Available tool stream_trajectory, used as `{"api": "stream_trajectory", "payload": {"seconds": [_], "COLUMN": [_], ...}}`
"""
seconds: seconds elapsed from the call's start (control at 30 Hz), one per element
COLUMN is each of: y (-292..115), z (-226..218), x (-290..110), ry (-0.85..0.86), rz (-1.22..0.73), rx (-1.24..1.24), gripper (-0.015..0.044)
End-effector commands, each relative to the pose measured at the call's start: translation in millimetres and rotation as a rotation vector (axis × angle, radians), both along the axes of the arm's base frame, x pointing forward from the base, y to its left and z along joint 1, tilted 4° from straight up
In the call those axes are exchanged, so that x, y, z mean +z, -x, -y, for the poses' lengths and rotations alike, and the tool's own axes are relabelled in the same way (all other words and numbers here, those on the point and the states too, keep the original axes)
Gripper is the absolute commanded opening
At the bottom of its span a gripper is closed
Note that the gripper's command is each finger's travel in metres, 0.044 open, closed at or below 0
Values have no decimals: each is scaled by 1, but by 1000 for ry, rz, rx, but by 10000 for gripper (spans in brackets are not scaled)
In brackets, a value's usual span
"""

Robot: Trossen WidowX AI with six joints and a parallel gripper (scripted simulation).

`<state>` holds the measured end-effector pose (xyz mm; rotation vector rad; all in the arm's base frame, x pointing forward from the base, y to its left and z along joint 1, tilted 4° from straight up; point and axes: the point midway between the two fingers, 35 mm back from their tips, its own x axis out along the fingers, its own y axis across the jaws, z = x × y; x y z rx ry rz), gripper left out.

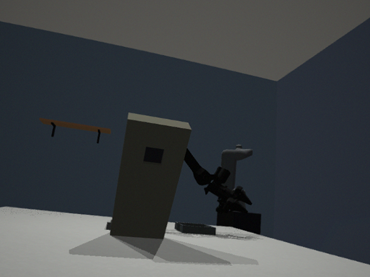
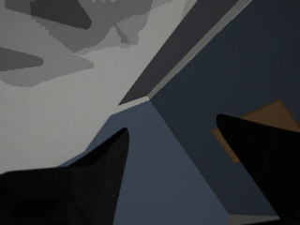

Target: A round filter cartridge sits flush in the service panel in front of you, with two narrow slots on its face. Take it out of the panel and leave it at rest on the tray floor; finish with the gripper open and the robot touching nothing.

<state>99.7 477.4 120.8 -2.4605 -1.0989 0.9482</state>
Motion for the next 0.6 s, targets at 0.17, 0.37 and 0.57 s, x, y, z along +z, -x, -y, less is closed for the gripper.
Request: {"api": "stream_trajectory", "payload": {"seconds": [0.17, 0.37, 0.57], "y": [-47, -115, -188], "z": [17, 58, 132], "x": [24, 55, 87], "ry": [-14, -18, -5], "rz": [-12, -29, -58], "rx": [-67, -189, -371], "gripper": [243, 117, 117]}}
